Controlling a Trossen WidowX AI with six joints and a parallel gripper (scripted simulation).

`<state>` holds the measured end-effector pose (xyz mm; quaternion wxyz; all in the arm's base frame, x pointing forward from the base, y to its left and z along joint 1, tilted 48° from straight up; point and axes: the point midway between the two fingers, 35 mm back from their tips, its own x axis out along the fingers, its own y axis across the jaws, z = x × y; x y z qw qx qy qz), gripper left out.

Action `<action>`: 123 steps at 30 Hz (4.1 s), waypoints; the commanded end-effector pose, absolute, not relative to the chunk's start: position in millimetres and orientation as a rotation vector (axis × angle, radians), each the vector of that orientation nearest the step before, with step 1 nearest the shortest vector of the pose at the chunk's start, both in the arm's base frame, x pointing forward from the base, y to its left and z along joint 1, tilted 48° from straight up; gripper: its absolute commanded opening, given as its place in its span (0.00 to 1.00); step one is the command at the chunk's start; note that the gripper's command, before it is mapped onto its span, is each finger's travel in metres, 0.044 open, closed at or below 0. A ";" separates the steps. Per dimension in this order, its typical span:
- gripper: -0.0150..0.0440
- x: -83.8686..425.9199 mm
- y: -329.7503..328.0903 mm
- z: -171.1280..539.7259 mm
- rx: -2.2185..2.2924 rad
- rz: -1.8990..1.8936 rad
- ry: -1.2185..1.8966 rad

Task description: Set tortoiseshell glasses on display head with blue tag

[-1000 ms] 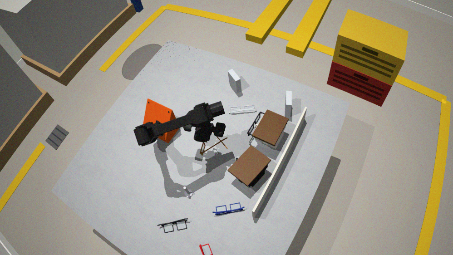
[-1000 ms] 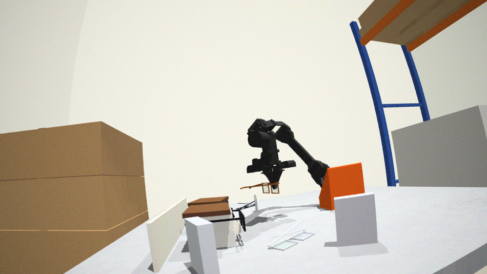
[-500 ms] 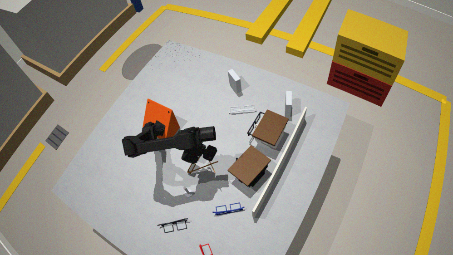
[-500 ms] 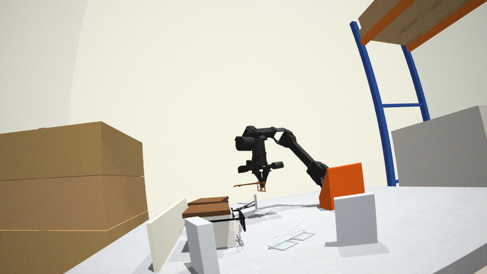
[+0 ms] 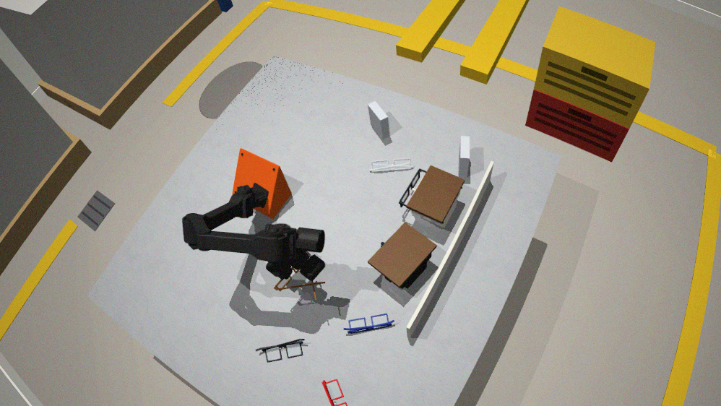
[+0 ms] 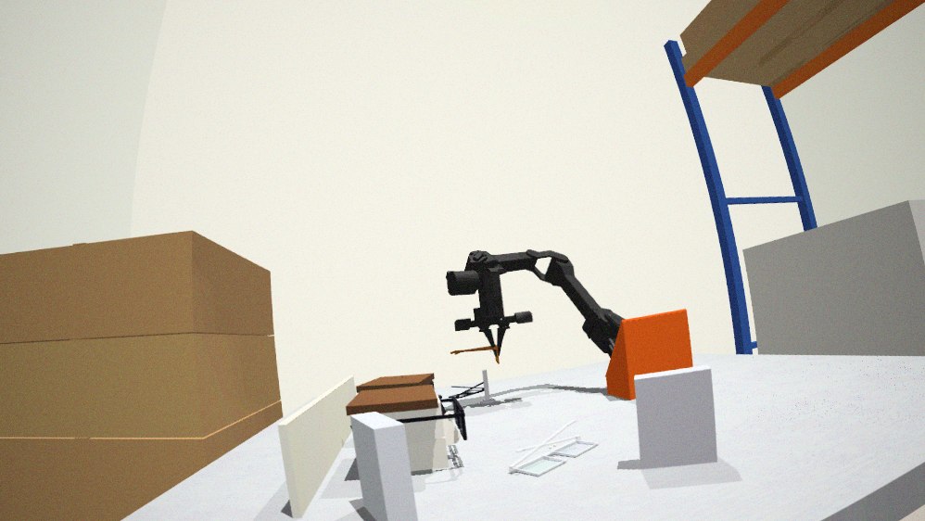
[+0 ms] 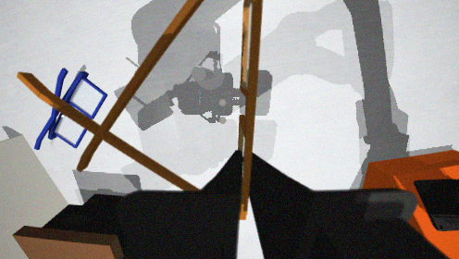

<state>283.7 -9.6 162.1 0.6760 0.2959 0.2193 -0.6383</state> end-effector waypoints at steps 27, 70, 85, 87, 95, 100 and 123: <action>0.25 285.0 -61.2 129.2 0.668 -1.440 0.477; 0.25 266.1 -46.5 110.2 0.668 -1.440 0.478; 0.25 261.0 -39.0 101.1 0.668 -1.441 0.479; 0.25 260.5 -38.0 99.9 0.668 -1.441 0.479; 0.25 259.0 -33.8 95.1 0.668 -1.441 0.479; 0.25 258.4 -31.2 92.1 0.668 -1.441 0.479; 0.25 257.8 -25.6 85.8 0.669 -1.441 0.480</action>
